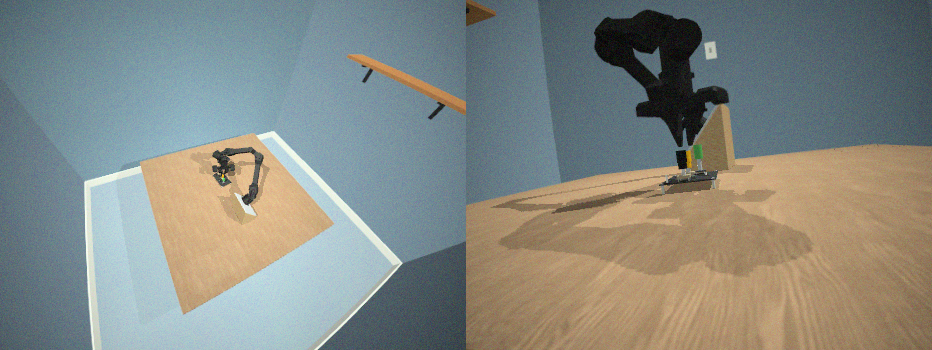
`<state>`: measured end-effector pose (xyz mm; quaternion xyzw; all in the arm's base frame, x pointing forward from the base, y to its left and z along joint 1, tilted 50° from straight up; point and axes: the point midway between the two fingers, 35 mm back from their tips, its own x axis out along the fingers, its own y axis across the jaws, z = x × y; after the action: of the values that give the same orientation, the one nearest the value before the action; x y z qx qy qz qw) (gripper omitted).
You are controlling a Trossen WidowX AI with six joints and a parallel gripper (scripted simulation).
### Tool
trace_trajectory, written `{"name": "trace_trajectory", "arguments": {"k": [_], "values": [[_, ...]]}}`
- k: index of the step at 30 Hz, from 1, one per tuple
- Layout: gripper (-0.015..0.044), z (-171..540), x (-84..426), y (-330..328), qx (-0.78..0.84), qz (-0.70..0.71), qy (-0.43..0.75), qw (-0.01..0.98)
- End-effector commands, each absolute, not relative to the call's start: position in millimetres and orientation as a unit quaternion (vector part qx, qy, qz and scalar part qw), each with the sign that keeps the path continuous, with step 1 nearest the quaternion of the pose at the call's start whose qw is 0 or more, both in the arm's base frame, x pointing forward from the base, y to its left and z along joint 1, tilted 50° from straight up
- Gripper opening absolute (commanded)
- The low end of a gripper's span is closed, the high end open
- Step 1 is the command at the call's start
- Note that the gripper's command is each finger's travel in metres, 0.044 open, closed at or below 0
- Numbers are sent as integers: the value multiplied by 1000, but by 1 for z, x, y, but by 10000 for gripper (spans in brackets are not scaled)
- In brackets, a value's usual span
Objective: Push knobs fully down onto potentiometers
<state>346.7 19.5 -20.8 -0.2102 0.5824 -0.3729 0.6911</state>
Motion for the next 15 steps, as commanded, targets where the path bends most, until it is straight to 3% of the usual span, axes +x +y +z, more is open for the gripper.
{"name": "trace_trajectory", "arguments": {"k": [1,2,10,15], "values": [[184,-21,346,18,-210,-373,583,690],[210,-21,346,18,-210,-373,583,690],[0,-17,357,35,-246,-334,598,685],[0,-9,384,46,-296,-291,624,662]]}}
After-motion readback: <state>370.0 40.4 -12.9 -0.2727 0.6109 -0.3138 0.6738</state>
